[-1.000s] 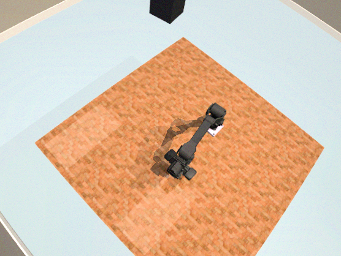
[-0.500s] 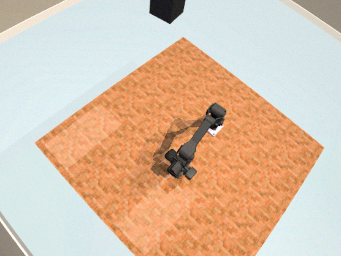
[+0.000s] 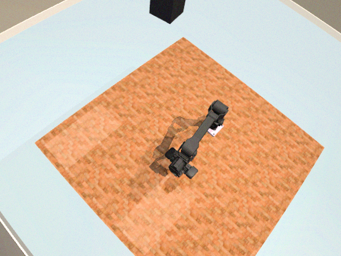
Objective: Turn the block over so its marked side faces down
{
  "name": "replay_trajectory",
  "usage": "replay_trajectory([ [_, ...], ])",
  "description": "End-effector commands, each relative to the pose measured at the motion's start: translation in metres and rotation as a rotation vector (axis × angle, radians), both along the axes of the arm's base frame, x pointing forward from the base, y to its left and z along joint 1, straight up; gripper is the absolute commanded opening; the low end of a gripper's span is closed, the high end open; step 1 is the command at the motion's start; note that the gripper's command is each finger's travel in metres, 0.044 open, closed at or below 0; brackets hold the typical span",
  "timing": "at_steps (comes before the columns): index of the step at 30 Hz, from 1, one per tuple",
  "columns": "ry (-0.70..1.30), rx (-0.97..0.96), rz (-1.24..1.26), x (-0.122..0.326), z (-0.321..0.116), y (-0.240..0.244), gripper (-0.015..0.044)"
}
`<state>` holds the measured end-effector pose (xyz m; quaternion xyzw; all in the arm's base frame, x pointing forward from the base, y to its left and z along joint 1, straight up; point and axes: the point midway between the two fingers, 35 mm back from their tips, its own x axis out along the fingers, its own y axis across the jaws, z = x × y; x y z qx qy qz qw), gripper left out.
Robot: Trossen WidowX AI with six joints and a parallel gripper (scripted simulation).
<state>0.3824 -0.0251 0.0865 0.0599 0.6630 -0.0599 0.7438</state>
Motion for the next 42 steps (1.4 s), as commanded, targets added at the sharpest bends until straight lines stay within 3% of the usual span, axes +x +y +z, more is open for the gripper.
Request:
replay_trajectory([
  [1,-0.041,-0.013,0.001,-0.002,-0.004,0.0,0.0],
  [31,-0.444,-0.08,-0.005,-0.008,-0.009,0.001,0.0],
  [42,-0.61,-0.11,-0.001,0.004,-0.03,0.0,0.0],
])
